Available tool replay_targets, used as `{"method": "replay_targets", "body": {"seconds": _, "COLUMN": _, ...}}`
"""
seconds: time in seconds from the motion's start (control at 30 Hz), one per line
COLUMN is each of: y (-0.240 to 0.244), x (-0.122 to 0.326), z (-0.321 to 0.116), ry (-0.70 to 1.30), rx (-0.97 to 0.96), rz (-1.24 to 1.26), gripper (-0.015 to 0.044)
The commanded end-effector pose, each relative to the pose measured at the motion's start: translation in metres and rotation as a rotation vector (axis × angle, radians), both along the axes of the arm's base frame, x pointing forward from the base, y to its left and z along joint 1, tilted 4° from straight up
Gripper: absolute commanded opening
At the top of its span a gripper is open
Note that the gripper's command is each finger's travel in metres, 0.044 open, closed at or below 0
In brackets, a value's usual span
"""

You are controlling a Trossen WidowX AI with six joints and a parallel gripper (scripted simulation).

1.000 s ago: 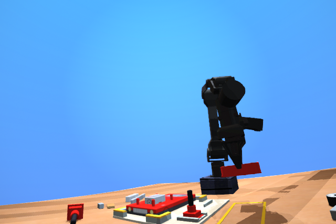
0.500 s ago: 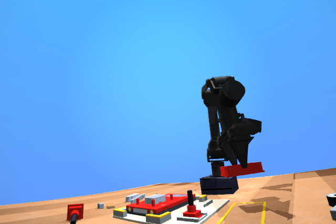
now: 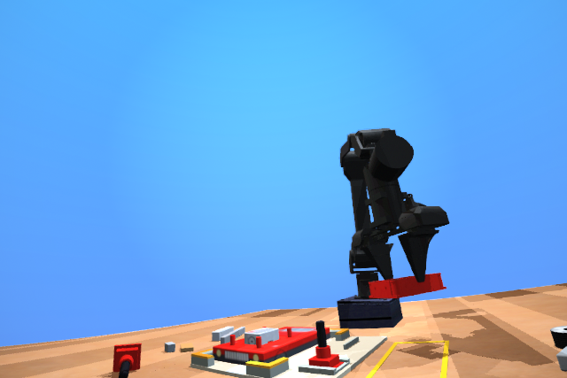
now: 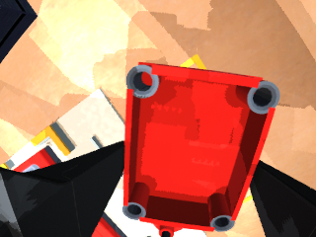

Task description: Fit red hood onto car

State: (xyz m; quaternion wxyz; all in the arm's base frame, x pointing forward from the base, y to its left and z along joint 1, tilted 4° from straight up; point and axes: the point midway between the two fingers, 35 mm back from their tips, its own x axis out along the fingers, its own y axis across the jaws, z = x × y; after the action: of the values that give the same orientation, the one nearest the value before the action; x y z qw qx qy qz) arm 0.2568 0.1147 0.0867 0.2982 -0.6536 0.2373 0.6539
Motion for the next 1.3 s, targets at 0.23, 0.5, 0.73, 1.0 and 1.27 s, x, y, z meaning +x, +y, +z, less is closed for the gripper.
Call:
{"method": "replay_targets", "body": {"seconds": 0.23, "y": 0.0, "x": 0.0, "z": 0.0, "ry": -0.026, "rx": -0.009, "rz": 0.265, "gripper": 0.0}}
{"method": "replay_targets", "body": {"seconds": 0.5, "y": 0.0, "x": 0.0, "z": 0.0, "ry": -0.042, "rx": -0.016, "rz": 0.463, "gripper": 0.0}}
{"method": "replay_targets", "body": {"seconds": 0.73, "y": 0.0, "x": 0.0, "z": 0.0, "ry": -0.057, "rx": -0.022, "rz": 0.635, "gripper": 0.0}}
{"method": "replay_targets", "body": {"seconds": 1.0, "y": 0.0, "x": 0.0, "z": 0.0, "ry": -0.064, "rx": -0.025, "rz": 0.722, "gripper": 0.0}}
{"method": "replay_targets", "body": {"seconds": 1.27, "y": 0.004, "x": 0.004, "z": -0.037, "ry": -0.064, "rx": -0.025, "rz": 0.722, "gripper": 0.0}}
